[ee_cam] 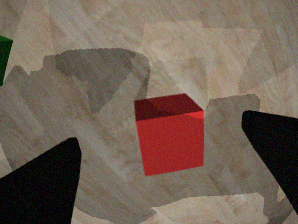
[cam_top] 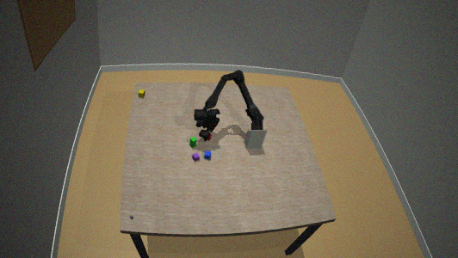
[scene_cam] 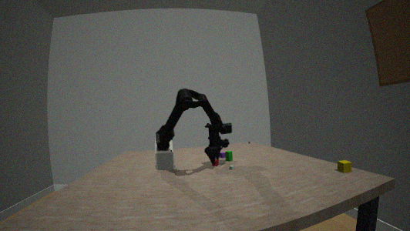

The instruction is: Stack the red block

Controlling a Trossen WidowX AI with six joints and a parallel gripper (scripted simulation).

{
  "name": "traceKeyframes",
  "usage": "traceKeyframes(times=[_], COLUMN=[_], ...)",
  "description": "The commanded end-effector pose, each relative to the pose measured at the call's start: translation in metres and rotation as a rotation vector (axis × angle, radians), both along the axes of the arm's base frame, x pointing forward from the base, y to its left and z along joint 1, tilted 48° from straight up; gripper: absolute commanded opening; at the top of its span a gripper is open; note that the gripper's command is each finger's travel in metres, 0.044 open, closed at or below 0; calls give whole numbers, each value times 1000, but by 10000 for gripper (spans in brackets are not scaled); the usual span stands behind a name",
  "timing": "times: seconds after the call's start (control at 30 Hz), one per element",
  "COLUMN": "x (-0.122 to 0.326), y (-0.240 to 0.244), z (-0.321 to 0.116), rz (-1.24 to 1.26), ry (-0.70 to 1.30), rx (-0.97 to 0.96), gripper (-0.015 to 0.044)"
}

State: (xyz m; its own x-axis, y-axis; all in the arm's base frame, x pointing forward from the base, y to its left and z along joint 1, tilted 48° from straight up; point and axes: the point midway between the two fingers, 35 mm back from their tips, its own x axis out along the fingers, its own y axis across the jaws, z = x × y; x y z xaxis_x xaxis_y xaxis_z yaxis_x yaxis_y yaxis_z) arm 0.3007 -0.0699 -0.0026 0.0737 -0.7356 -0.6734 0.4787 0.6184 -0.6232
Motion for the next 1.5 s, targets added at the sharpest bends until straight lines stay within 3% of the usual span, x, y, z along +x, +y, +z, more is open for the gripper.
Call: traceKeyframes(times=[0.0, 0.63, 1.03, 1.23, 1.33, 1.47], x=[-2, -2, -2, -2, -2, -3], y=[-6, -11, -11, -11, -7, 6], z=[-5, -9, -9, -9, -5, 5], rz=[0, -2, -2, -2, -2, -1], ry=[10, 8, 8, 8, 9, 9], rx=[-8, -3, -3, -3, -3, -5], gripper=[440, 440, 125, 85, 6, 0])
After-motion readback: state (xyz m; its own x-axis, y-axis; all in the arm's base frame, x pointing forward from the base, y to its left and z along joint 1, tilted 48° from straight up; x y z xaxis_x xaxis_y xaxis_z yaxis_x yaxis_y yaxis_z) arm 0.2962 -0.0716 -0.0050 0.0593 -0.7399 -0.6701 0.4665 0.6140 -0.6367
